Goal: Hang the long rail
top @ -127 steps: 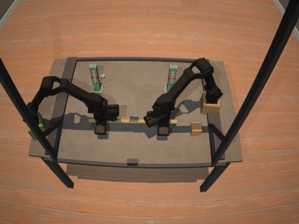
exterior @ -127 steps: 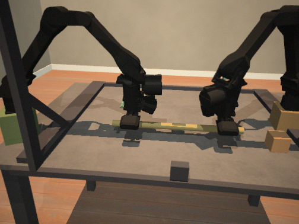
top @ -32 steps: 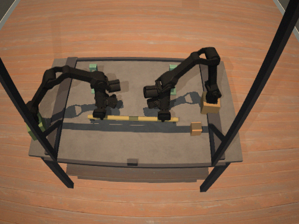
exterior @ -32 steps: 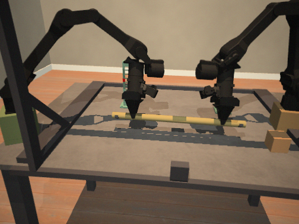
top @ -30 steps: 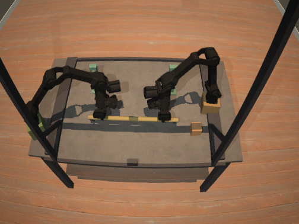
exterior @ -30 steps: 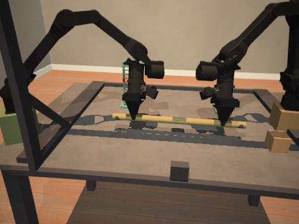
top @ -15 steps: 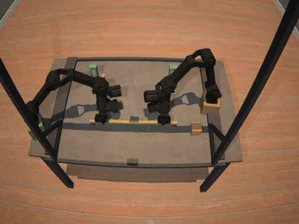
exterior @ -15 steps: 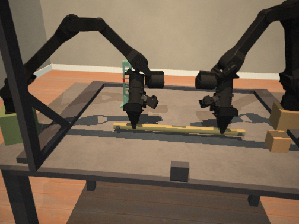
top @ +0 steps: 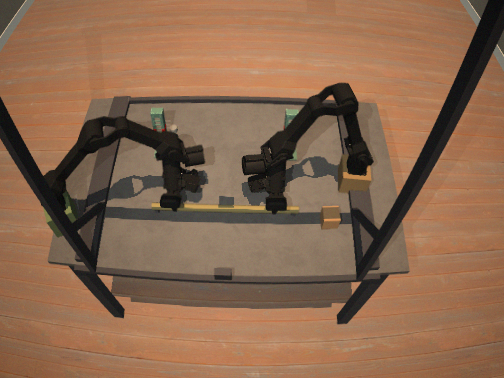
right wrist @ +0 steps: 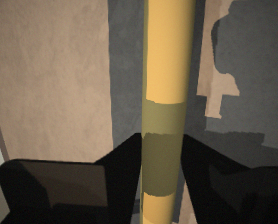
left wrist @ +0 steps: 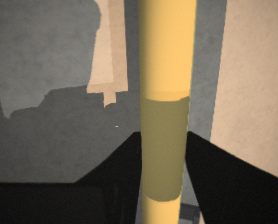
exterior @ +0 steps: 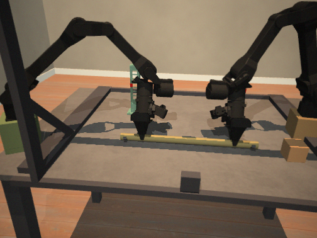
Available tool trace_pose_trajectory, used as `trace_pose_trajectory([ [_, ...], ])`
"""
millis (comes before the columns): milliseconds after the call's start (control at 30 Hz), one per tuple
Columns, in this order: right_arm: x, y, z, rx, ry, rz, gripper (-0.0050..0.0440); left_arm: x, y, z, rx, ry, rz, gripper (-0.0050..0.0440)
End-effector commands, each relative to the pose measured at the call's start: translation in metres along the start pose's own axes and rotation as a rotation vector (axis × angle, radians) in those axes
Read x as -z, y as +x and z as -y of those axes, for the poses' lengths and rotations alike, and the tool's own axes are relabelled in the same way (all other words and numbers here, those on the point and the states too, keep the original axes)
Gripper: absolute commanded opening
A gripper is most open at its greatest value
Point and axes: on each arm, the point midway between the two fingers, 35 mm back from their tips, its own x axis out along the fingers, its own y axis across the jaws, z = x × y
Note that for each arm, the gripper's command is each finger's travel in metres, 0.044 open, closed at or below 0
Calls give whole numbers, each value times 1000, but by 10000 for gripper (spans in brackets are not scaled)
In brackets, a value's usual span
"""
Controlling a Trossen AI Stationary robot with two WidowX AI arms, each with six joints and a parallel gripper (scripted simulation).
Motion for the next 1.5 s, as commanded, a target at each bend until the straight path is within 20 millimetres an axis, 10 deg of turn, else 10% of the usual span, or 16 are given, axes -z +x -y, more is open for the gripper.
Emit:
trace_pose_trajectory([
  [0, -4, -3, -3, -15, -15, 18, -50, -5, -9, 1, -1, 8, 29, -50],
  [100, -4, -3, -3, -15, -15, 18, -50, -5, -9, 1, -1, 8, 29, -50],
  [300, -4, -3, -3, -15, -15, 18, 144, -5, -9, 1, -1, 8, 29, -50],
  [567, -4, -3, -3, -15, -15, 18, 282, -5, -9, 1, -1, 8, 29, -50],
  [767, -5, -2, 0, -9, -12, 9, 306, -5, -9, 1, -1, 8, 29, -50],
  [1033, -10, -41, -4, -19, -24, 37, 440, -5, -9, 1, -1, 8, 29, -50],
  [1200, -9, -74, -4, -20, -24, 38, 440, -5, -9, 1, -1, 8, 29, -50],
  [1467, -6, -56, -9, 101, -9, -26, 272, -5, -9, 1, -1, 8, 29, -50],
])
